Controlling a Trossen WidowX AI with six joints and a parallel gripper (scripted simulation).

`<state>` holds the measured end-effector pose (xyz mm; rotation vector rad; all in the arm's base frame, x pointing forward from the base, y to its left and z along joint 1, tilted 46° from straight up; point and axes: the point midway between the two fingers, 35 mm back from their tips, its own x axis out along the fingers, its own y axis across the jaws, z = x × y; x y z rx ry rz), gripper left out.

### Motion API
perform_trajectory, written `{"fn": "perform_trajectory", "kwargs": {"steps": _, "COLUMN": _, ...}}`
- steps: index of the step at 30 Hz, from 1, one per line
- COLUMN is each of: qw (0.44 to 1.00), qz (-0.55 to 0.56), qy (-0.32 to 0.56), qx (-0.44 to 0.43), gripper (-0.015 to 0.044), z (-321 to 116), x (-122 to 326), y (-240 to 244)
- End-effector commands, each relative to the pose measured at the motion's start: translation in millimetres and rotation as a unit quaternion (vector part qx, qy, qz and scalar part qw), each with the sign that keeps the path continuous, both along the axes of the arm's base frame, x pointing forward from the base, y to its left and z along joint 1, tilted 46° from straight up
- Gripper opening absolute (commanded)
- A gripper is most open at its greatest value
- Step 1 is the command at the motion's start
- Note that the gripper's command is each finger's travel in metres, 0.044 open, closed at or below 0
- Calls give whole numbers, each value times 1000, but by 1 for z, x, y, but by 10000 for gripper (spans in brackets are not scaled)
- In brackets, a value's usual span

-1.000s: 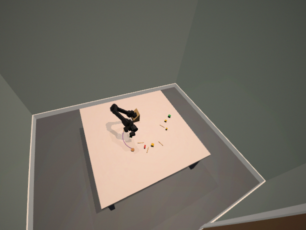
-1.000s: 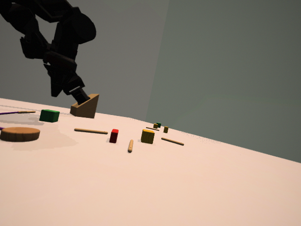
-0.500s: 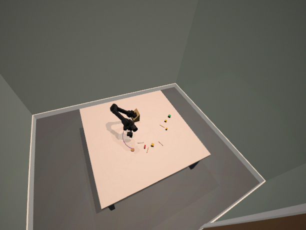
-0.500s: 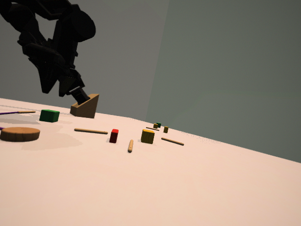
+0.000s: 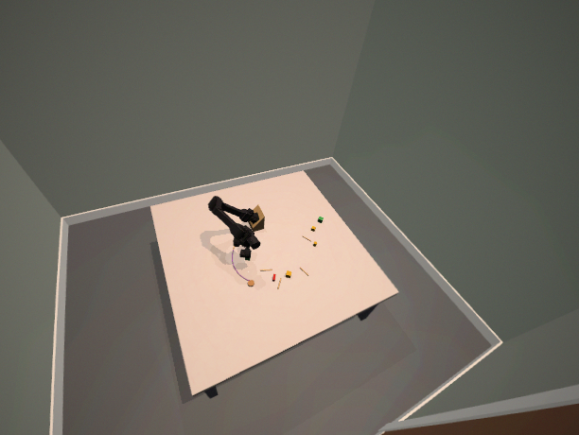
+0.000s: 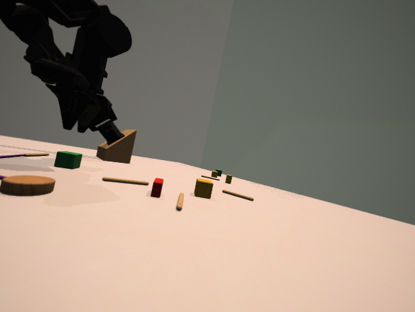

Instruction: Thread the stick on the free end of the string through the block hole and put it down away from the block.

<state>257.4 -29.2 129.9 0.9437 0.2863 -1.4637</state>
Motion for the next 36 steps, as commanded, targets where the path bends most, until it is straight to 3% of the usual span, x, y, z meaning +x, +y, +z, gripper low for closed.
{"fn": "perform_trajectory", "kwargs": {"steps": 1, "qw": 1000, "qz": -1, "qy": -2, "qx": 2, "gripper": 245, "z": 1, "x": 0, "y": 0}}
{"fn": "perform_trajectory", "kwargs": {"steps": 36, "qw": 1000, "qz": -1, "qy": -2, "qx": 2, "gripper": 245, "z": -35, "x": 9, "y": -36}}
